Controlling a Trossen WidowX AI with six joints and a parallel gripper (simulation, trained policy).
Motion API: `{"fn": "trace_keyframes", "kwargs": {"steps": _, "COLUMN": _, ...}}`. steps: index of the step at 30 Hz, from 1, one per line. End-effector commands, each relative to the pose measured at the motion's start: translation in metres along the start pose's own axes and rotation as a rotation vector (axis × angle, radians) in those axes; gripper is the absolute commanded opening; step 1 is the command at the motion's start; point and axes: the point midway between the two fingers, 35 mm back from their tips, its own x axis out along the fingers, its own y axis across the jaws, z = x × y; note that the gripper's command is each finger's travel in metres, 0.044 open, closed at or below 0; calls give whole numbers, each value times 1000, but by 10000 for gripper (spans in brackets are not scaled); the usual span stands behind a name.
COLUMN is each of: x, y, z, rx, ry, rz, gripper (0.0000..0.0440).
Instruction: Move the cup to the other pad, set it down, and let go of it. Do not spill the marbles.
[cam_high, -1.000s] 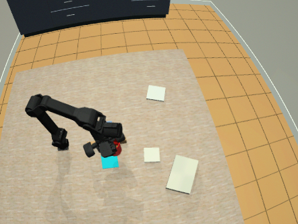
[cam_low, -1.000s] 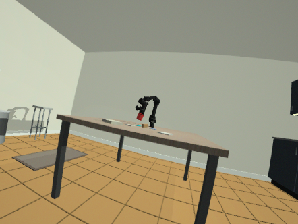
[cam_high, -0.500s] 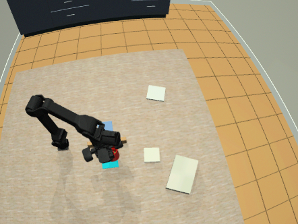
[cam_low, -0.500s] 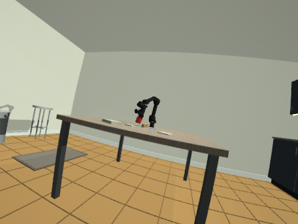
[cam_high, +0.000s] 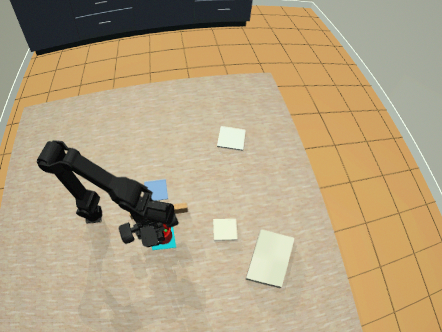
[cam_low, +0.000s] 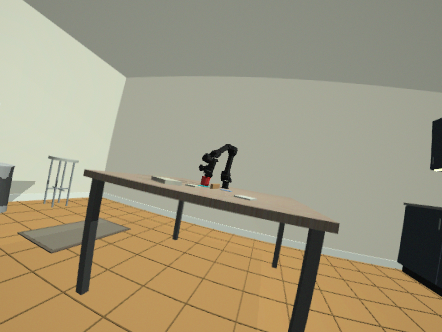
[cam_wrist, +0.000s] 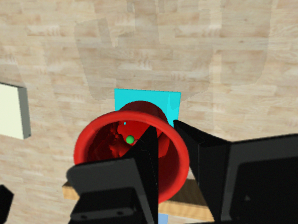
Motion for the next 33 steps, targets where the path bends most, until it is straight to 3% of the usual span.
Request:
{"fn": "trace_keyframes", "kwargs": {"steps": 1, "x": -3, "y": 3, "z": 6, "rx": 14, "ry": -22, "rz": 41, "gripper": 162}}
{"fn": "trace_keyframes", "kwargs": {"steps": 12, "x": -18, "y": 1, "z": 10, "rx": 23, "ry": -49, "rz": 115, "gripper": 191}}
{"fn": "trace_keyframes", "kwargs": {"steps": 33, "x": -67, "y": -7, "z": 23, "rx": 46, "ry": -132, "rz": 234, "gripper": 321}}
